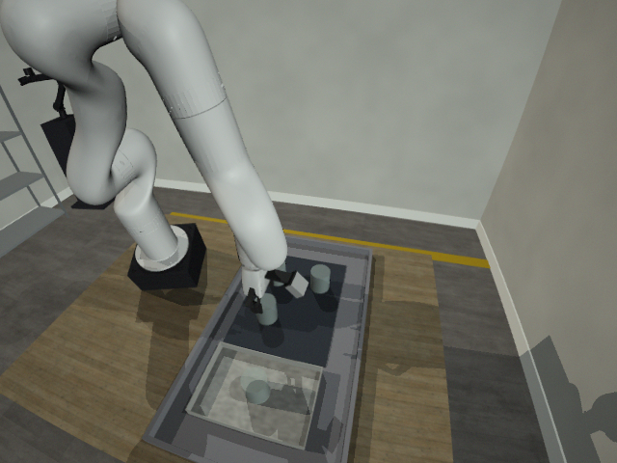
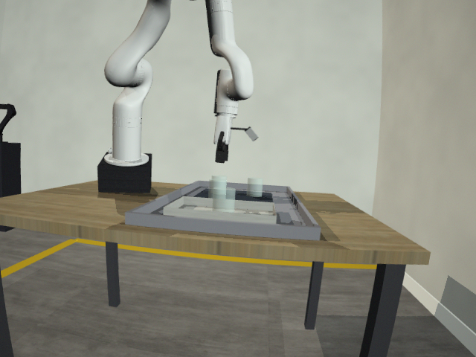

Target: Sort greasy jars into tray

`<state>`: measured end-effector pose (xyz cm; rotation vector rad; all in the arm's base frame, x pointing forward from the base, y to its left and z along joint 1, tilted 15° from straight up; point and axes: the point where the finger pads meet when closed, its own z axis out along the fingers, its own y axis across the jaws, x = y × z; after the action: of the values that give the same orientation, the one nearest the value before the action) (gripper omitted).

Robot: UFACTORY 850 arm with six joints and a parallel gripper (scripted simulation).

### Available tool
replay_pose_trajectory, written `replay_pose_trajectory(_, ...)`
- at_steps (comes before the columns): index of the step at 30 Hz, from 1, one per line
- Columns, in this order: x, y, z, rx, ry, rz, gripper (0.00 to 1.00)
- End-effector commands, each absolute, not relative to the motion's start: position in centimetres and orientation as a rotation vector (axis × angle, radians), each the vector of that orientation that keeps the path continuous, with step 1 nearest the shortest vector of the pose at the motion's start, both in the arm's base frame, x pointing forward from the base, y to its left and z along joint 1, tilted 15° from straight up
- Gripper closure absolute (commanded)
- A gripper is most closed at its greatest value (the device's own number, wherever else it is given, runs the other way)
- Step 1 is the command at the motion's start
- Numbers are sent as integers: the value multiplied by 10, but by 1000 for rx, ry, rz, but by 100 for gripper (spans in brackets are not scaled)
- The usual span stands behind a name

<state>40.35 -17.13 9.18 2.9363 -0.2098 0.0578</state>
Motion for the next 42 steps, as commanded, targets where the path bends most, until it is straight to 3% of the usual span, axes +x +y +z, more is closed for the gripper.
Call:
replay_pose_trajectory(1, 405, -134, 84, 2887, -215, 103, 0)
replay_pose_trajectory(23, 400, 26, 43, 2887, -215, 103, 0)
replay_pose_trajectory(42, 402, 12, -10, 2887, -215, 103, 0)
